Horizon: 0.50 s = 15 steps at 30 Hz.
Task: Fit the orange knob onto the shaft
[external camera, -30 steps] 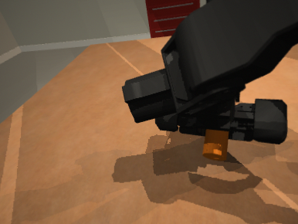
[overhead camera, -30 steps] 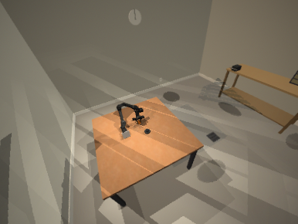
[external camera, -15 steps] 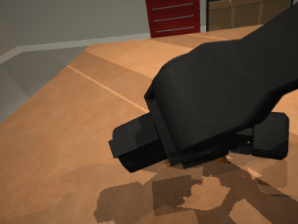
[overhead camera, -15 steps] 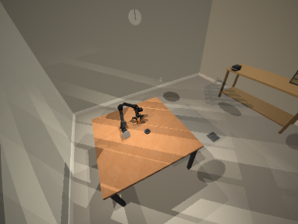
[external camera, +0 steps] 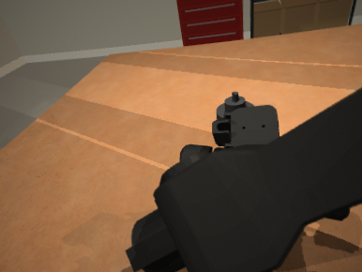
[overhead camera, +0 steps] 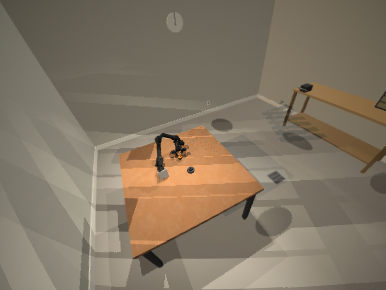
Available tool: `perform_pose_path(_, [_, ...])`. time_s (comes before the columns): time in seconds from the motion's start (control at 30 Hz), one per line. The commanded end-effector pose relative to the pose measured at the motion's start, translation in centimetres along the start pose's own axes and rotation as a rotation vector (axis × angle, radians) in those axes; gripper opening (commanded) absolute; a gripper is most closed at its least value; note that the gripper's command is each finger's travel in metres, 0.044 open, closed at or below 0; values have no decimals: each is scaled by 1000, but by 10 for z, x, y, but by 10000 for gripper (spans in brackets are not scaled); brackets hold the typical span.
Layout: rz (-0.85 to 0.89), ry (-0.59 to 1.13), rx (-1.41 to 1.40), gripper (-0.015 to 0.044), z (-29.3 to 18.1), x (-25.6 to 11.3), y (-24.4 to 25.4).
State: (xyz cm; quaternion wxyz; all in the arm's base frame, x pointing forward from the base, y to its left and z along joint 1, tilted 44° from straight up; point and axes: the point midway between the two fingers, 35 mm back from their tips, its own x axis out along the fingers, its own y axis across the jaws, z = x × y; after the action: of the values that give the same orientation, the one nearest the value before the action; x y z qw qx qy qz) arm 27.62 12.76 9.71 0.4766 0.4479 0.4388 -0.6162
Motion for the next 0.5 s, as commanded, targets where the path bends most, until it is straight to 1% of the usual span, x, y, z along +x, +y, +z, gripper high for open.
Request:
perform_pose_path(0.0, [-2, -97, 1, 179, -3, -2, 1])
perform_pose_path(0.23, [-6, -213, -1, 179, -9, -6, 1])
perform_pose_path(0.47, [-2, -219, -4, 179, -11, -10, 1])
